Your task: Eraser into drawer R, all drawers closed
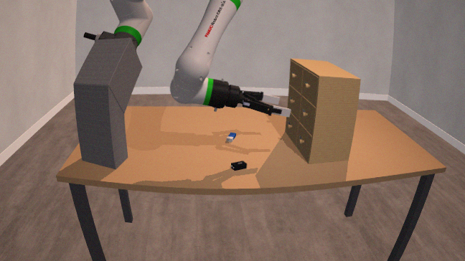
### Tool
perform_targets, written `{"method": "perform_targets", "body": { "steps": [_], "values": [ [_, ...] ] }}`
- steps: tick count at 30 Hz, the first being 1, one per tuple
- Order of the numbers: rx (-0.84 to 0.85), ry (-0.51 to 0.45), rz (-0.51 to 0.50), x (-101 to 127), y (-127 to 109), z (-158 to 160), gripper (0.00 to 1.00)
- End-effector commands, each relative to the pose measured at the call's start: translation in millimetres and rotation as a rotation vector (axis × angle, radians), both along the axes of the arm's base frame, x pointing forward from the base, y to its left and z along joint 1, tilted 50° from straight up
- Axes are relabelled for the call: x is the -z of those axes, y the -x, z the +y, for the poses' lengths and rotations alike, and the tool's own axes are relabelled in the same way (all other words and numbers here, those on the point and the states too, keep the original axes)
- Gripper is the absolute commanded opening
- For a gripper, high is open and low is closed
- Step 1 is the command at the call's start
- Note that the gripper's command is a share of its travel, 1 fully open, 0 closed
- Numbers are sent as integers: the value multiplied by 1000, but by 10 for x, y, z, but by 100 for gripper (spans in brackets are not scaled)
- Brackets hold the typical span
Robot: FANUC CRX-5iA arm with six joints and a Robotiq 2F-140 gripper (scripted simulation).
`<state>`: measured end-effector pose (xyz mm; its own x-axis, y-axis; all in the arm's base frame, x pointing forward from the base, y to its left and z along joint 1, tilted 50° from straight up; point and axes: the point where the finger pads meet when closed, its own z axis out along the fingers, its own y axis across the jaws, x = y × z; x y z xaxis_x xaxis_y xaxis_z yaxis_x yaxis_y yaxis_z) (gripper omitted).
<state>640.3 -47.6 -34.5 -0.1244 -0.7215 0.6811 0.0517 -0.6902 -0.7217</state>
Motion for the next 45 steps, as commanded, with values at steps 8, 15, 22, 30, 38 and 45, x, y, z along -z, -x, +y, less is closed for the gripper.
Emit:
{"method": "perform_targets", "body": {
  "steps": [8,15,22,30,38,45],
  "values": [
    [113,-18,-116,5,-150,51,100],
    [132,-20,-134,11,-170,60,100],
    [135,-20,-137,13,-173,62,100],
    [135,-20,-137,13,-173,62,100],
    [135,-20,-137,13,-173,62,100],
    [135,-20,-137,13,-173,62,100]
  ]
}}
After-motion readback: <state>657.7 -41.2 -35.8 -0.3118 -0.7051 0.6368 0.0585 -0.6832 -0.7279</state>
